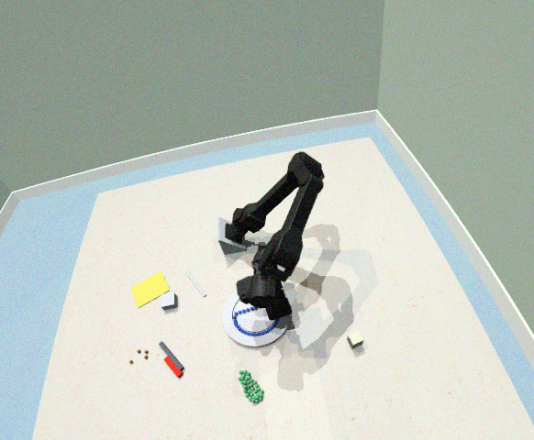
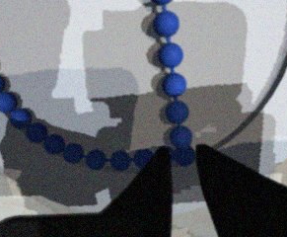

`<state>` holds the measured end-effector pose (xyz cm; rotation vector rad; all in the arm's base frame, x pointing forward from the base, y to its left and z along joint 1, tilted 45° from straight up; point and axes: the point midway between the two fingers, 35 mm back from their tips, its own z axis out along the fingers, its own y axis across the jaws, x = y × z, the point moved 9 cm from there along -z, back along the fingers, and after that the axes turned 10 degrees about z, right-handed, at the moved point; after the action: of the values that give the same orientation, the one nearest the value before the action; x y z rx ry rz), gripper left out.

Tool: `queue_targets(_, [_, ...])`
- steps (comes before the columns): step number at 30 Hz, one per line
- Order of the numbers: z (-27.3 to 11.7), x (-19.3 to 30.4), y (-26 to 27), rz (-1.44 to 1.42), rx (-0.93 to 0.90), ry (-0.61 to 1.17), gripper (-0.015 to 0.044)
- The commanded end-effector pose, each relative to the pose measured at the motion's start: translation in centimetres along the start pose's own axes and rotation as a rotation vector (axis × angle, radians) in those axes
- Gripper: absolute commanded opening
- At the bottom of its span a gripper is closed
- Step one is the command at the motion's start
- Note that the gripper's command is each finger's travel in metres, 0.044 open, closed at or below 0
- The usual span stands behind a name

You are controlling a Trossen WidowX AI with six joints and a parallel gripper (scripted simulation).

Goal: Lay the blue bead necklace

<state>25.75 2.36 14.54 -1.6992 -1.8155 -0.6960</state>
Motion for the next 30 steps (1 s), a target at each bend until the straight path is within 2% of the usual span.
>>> queue_targets(1, [-0.01, 0.0, 0.01, -0.001, -0.001, 0.0, 0.0131])
queue_targets(13, [-0.19, -0.05, -0.13, 0.007, 0.006, 0.003, 0.044])
queue_targets(30, [-0.51, -0.09, -0.13, 0.006, 0.006, 0.007, 0.044])
